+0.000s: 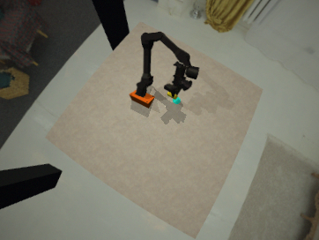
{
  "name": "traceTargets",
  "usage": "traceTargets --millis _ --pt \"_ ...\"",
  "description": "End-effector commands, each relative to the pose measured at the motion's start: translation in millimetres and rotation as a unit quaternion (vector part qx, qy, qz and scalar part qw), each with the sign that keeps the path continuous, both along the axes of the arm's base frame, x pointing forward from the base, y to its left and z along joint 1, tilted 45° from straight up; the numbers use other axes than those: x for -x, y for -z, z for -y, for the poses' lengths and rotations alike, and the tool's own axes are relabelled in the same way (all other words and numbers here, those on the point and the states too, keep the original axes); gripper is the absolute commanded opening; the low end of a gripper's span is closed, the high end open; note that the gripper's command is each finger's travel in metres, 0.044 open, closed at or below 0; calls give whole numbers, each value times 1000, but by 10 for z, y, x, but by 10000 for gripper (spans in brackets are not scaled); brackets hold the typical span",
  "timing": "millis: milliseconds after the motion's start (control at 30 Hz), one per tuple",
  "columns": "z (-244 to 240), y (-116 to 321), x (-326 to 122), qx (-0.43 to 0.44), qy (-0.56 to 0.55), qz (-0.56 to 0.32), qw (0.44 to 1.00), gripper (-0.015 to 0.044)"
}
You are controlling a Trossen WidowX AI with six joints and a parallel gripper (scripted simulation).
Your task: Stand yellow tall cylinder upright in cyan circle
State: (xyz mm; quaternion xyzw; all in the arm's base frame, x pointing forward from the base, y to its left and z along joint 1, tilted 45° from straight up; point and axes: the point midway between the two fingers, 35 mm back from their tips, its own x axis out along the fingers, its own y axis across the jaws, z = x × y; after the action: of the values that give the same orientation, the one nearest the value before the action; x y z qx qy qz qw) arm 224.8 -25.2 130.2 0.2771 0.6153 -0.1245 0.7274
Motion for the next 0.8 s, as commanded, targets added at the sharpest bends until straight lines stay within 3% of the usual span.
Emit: traceTargets --millis 0,767 --pt "6 8 6 12 5 6 1000 105" --pt "9 13 -1 65 29 51 996 105"
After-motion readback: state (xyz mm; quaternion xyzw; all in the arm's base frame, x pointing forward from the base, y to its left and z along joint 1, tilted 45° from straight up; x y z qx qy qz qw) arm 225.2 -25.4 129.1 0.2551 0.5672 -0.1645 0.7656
